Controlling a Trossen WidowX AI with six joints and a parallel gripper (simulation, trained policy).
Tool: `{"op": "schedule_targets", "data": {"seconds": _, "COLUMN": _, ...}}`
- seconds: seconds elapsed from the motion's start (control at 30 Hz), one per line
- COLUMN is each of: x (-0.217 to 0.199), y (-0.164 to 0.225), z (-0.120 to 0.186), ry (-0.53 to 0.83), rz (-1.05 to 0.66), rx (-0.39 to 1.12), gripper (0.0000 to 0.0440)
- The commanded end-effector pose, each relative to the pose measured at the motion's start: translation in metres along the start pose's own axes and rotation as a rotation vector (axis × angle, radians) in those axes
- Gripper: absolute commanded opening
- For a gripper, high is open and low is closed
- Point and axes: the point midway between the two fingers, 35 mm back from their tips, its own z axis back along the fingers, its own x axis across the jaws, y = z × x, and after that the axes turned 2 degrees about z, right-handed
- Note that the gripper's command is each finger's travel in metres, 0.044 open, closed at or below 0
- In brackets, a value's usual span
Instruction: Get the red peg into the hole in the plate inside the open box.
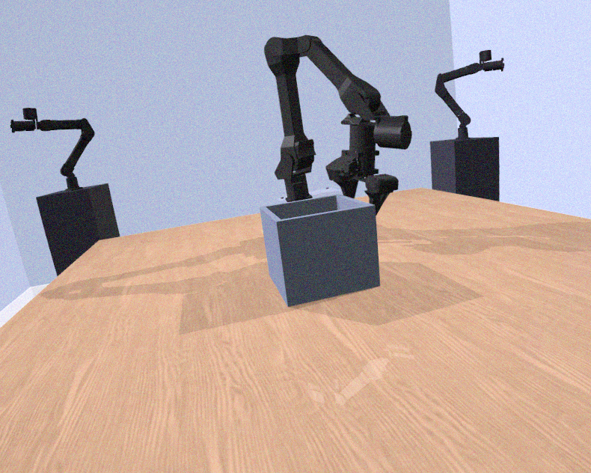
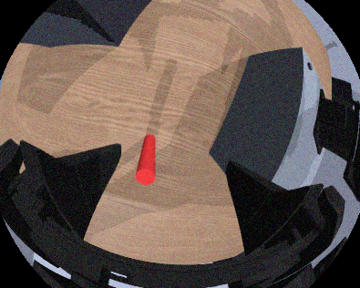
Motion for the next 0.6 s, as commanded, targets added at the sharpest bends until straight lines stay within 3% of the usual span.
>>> {"op": "schedule_targets", "data": {"seconds": 0.0, "x": 0.000, "y": -0.001, "z": -0.013, "ry": 0.002, "rz": -0.002, "rx": -0.016, "gripper": 0.0417}}
{"op": "schedule_targets", "data": {"seconds": 0.13, "x": 0.001, "y": -0.001, "z": -0.025, "ry": -0.001, "rz": -0.005, "rx": -0.023, "gripper": 0.0386}}
{"op": "schedule_targets", "data": {"seconds": 0.57, "x": 0.016, "y": 0.011, "z": -0.047, "ry": -0.034, "rz": 0.038, "rx": -0.008, "gripper": 0.0110}}
